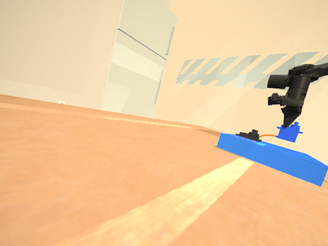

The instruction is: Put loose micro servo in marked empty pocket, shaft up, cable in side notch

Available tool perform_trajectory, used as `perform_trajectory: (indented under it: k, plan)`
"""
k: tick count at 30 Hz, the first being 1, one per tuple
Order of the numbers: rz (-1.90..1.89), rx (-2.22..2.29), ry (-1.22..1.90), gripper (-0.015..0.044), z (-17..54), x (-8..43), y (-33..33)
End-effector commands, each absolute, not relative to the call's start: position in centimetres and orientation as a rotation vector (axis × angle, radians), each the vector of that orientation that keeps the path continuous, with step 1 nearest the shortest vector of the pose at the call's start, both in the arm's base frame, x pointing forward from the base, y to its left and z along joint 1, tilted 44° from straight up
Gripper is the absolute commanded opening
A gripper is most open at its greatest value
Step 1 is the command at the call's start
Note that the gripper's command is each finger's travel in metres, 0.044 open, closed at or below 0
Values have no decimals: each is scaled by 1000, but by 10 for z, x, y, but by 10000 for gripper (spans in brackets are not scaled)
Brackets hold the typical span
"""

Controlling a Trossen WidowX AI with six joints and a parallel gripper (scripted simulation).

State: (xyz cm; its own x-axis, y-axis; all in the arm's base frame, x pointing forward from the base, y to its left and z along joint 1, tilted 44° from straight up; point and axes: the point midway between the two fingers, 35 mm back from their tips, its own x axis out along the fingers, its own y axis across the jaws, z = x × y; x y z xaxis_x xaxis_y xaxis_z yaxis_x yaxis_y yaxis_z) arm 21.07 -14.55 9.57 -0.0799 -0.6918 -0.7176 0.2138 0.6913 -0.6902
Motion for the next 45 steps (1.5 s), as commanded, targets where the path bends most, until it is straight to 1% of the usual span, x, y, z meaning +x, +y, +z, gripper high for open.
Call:
perform_trajectory:
  k: [1,41,45]
  plan:
    - [-786,-421,1469,0,88,216,-138]
    - [-778,-412,1470,0,-36,241,-11]
    - [-779,-413,1470,0,-41,242,-6]
